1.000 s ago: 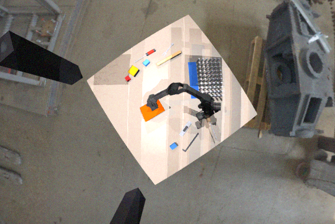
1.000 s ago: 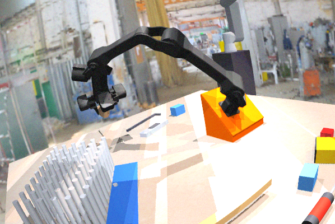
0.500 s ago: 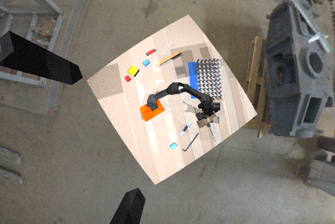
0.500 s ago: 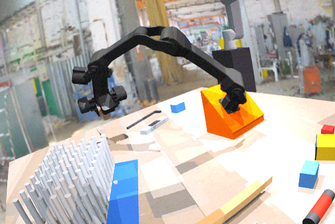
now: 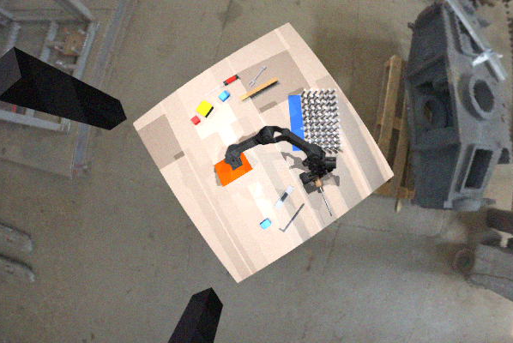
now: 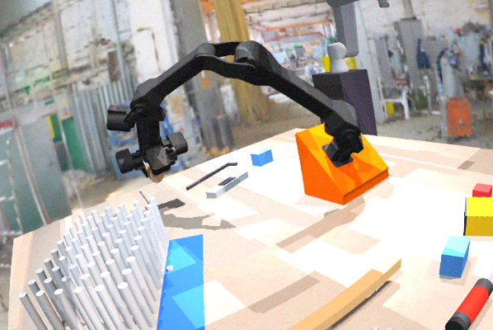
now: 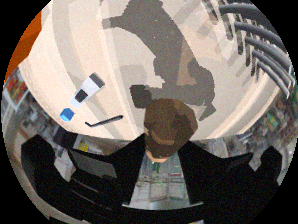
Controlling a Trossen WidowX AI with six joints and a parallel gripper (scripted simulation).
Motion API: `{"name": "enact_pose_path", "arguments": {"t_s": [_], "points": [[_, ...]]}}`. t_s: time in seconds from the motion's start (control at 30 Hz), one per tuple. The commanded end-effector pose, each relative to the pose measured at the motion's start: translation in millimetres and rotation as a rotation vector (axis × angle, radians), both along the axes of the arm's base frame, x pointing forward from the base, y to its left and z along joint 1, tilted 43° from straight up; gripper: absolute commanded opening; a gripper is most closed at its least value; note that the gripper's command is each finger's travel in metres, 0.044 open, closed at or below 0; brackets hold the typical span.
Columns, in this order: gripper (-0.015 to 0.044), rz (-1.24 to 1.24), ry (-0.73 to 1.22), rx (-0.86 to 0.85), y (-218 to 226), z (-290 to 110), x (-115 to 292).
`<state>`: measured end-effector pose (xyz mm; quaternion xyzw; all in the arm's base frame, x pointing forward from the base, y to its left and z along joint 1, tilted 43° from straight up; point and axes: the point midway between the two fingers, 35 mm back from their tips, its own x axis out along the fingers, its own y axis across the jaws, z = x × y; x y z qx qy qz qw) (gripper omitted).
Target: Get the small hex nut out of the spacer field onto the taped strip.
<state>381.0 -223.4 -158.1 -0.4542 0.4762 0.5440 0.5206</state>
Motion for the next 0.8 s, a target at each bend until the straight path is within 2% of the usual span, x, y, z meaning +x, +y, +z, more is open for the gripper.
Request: {"name": "enact_pose_path", "arguments": {"t_s": [0.0, 0.77], "points": [[0.0, -0.004, 0.003, 0.003, 5.2, -5.1, -0.8], [0.0, -0.004, 0.003, 0.004, 23.0, -24.1, -2.1]]}}
